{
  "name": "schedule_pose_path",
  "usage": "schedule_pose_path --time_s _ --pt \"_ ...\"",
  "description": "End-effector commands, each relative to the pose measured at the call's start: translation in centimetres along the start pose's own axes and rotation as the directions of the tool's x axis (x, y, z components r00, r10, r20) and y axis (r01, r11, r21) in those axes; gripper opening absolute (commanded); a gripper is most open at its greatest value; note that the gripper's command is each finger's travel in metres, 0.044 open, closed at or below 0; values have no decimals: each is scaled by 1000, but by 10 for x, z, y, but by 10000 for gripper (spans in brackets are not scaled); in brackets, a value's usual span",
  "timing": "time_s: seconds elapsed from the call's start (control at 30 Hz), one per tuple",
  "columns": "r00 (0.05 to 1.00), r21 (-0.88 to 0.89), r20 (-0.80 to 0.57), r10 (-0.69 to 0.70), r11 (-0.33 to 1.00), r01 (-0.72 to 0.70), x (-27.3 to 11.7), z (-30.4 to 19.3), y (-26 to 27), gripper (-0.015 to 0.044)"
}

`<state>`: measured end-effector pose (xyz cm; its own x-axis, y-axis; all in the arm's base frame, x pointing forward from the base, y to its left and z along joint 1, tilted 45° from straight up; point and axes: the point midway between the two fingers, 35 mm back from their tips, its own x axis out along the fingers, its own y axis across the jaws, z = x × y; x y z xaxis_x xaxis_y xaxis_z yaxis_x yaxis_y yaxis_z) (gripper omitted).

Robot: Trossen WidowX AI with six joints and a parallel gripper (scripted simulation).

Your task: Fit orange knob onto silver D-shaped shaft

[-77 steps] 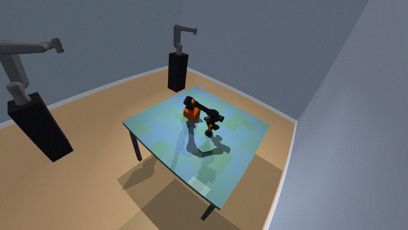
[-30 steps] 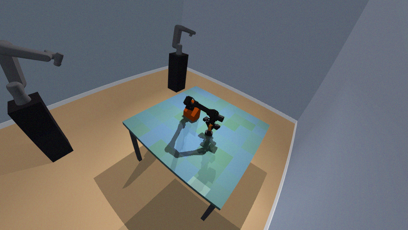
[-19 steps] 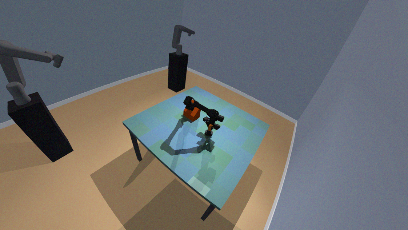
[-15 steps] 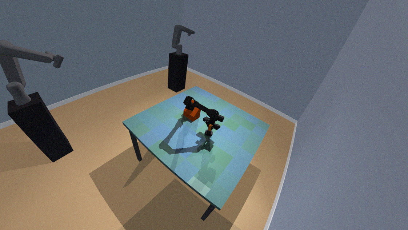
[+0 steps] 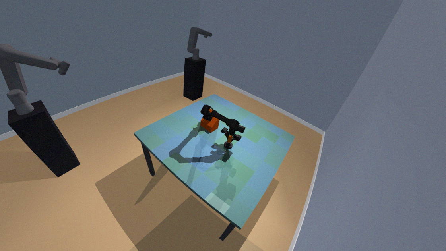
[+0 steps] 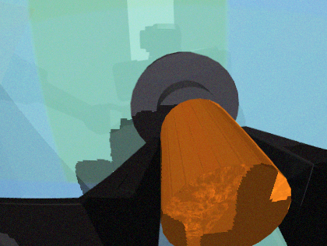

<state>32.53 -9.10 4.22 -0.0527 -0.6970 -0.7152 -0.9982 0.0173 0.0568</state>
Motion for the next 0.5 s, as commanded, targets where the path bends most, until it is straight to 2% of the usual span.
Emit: schedule_pose_path --time_s 0.0,0.47 --pt "1000 -47 -3 0 999 0 2 0 1 0" --pt "1000 -47 -3 0 999 0 3 0 0 0"
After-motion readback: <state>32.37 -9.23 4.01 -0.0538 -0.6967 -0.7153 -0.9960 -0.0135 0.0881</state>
